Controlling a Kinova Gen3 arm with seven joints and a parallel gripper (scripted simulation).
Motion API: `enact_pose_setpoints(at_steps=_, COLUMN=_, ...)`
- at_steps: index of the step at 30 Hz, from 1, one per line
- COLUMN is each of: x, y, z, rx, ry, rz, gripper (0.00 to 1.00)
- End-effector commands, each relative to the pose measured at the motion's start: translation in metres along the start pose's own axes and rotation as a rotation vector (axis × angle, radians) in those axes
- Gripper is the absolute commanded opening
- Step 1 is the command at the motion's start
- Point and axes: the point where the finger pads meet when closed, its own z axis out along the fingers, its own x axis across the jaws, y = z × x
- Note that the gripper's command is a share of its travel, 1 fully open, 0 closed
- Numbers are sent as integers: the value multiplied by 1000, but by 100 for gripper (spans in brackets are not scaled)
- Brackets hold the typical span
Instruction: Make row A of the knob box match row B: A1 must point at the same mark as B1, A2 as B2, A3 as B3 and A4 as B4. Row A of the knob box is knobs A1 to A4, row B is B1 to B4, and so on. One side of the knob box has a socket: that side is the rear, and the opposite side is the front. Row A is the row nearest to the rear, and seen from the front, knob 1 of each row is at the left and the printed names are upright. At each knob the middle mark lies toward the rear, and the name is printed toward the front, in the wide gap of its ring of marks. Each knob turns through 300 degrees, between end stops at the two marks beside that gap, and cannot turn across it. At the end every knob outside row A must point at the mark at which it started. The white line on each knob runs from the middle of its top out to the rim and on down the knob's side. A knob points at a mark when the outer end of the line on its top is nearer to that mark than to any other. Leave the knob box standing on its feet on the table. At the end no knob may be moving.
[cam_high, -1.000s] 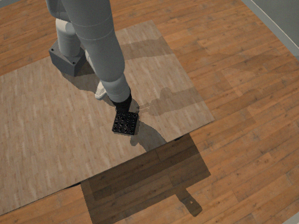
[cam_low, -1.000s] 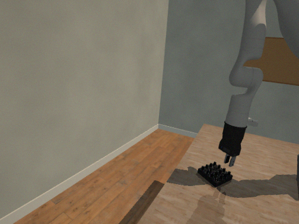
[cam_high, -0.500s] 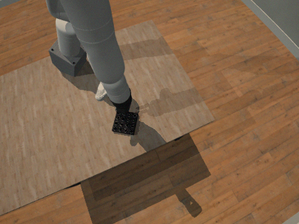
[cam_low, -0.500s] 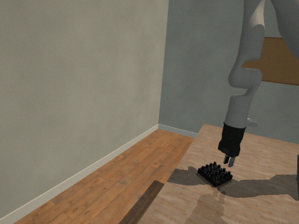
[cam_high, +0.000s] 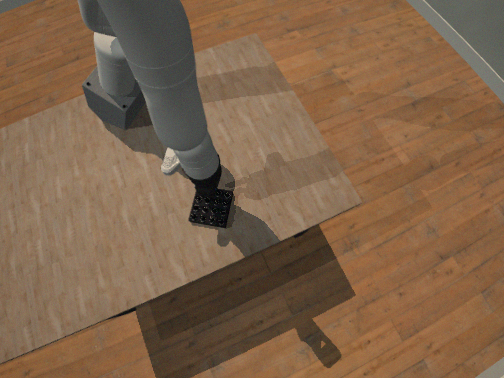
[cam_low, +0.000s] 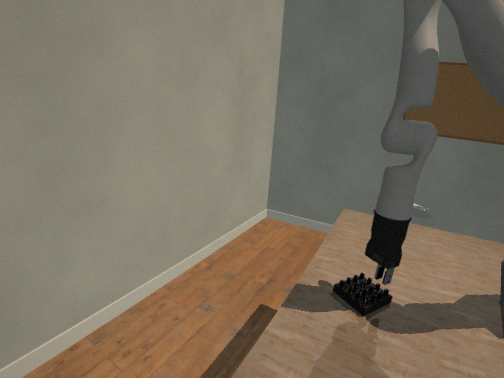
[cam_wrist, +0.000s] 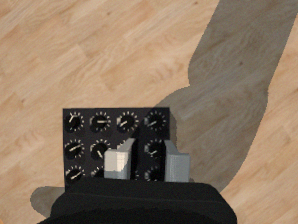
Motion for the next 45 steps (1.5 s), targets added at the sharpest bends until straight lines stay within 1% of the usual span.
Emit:
enact_pose_setpoints(at_steps=1, x=6, y=2, z=6, rx=-13, ry=-6, rz=-14, gripper=46)
enact_pose_setpoints(at_steps=21, x=6, y=3, z=25, rx=-13, ry=-6, rz=-14, gripper=46)
enact_pose_setpoints(at_steps=45, x=6, y=3, z=26, rx=-13, ry=-6, rz=-15, gripper=46)
